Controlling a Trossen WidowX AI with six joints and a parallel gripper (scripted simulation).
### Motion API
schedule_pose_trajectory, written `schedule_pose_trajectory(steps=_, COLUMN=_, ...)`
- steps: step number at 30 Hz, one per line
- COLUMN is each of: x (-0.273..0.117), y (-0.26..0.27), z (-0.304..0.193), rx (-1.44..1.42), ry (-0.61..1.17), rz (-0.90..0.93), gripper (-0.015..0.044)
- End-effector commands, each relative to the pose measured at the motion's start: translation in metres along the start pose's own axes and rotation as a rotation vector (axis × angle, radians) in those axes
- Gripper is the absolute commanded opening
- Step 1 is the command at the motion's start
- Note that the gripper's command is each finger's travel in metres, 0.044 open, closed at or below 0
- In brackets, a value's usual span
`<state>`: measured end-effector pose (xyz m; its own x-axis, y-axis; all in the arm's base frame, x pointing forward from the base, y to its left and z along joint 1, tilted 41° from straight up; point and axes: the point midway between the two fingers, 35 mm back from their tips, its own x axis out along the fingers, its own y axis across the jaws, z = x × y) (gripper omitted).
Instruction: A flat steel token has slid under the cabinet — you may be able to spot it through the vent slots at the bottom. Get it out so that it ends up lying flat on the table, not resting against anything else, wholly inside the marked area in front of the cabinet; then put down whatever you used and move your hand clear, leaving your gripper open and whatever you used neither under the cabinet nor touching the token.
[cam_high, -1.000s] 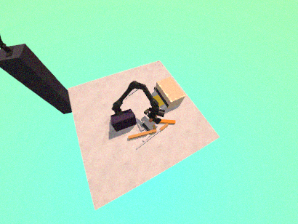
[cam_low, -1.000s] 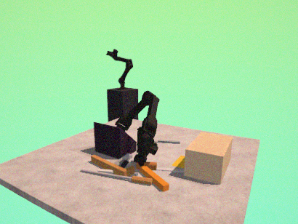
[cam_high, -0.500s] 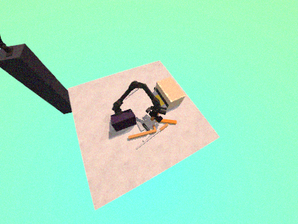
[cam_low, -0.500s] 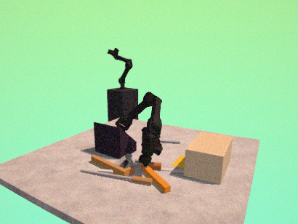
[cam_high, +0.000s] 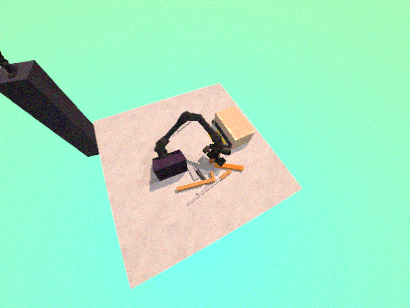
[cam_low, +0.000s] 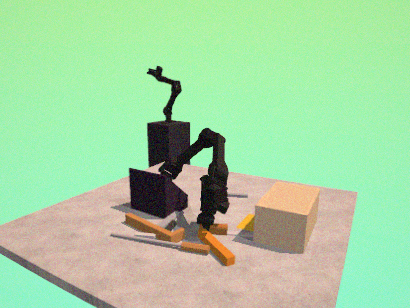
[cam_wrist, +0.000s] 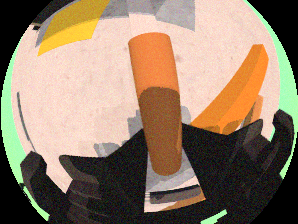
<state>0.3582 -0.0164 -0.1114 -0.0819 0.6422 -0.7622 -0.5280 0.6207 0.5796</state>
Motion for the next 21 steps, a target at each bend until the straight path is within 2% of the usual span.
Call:
schedule_pose_trajectory(steps=1, x=0.0, y=0.0, z=0.009, rx=-0.001, ry=-0.007, rz=0.002, gripper=0.0)
schedule_pose_trajectory(steps=21, x=-0.001, y=0.0, z=0.035, rx=-0.002, ry=-0.008, rz=0.002, gripper=0.0)
